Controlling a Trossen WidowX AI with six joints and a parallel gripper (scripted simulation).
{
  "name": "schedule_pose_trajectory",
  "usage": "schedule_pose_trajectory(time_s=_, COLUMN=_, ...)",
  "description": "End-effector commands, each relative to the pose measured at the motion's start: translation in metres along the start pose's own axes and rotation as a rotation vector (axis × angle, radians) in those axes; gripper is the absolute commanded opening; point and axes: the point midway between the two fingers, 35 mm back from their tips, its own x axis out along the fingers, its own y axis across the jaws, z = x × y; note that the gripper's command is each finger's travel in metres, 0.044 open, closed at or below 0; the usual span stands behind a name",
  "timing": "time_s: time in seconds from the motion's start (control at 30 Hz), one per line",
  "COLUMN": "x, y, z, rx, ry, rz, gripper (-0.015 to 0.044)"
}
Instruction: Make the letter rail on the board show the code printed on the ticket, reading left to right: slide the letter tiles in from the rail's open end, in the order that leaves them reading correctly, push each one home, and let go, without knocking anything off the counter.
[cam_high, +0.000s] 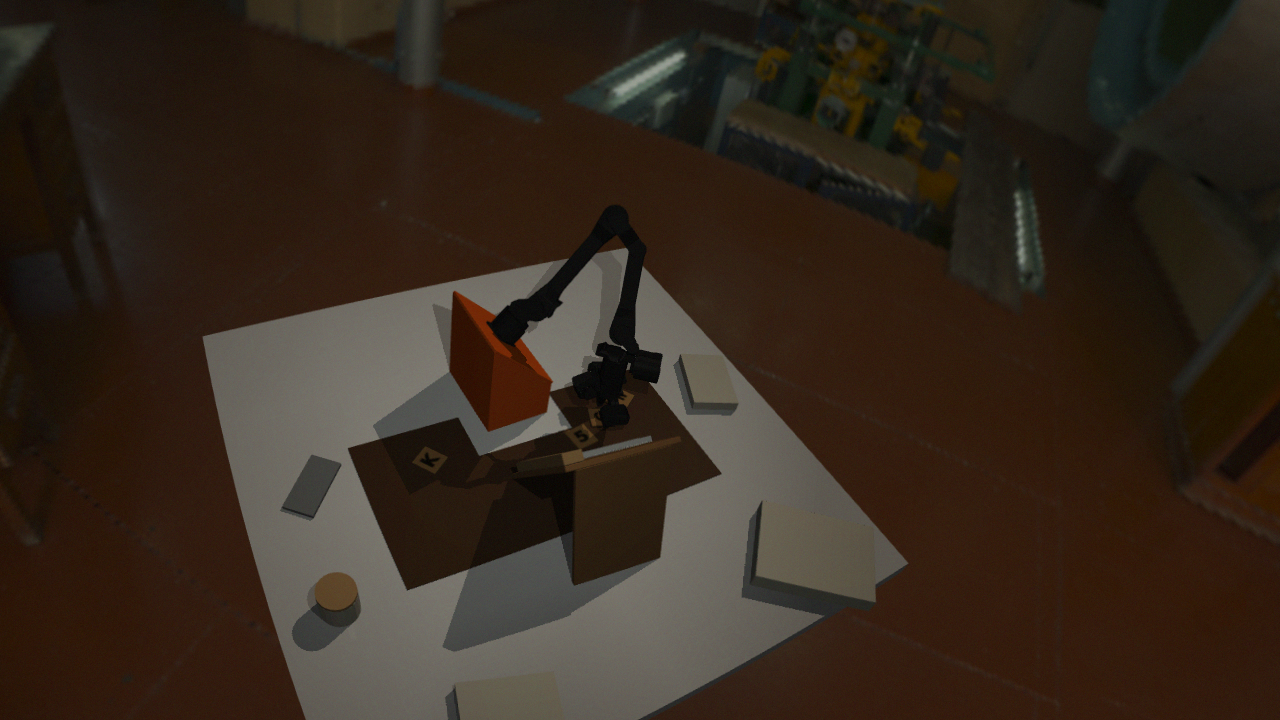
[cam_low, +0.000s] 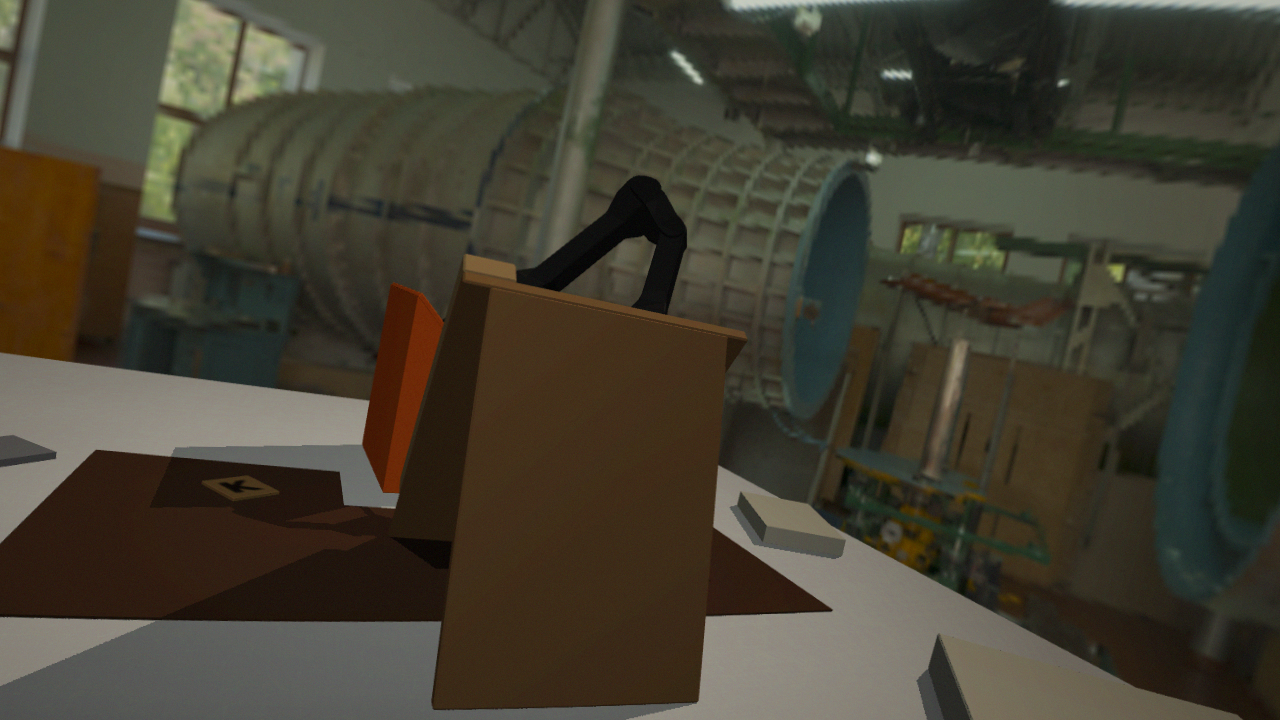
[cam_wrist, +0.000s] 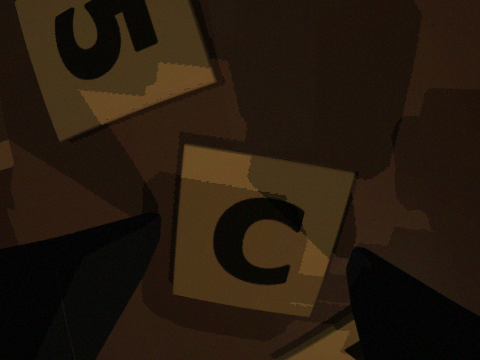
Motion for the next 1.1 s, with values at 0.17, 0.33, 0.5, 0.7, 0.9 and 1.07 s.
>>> schedule_pose_trajectory(time_s=0.17, x=0.0021, y=0.0004, z=0.0009, rx=0.005, ry=-0.003, rz=0.004, gripper=0.034)
schedule_pose_trajectory(time_s=0.33, x=0.0021, y=0.0004, z=0.001, rx=0.005, ry=-0.003, rz=0.004, gripper=0.0313)
schedule_pose_trajectory(time_s=0.5, x=0.0021, y=0.0004, z=0.001, rx=0.005, ry=-0.003, rz=0.004, gripper=0.028)
schedule_pose_trajectory(time_s=0.7, x=0.0021, y=-0.0002, z=0.0011, rx=0.005, ry=-0.003, rz=0.004, gripper=0.024)
schedule_pose_trajectory(time_s=0.9, x=-0.0023, y=-0.0005, z=0.0002, rx=0.005, ry=-0.003, rz=0.004, gripper=0.0102)
schedule_pose_trajectory(time_s=1.07, x=-0.0056, y=-0.0003, z=0.0005, rx=0.005, ry=-0.003, rz=0.004, gripper=0.0)
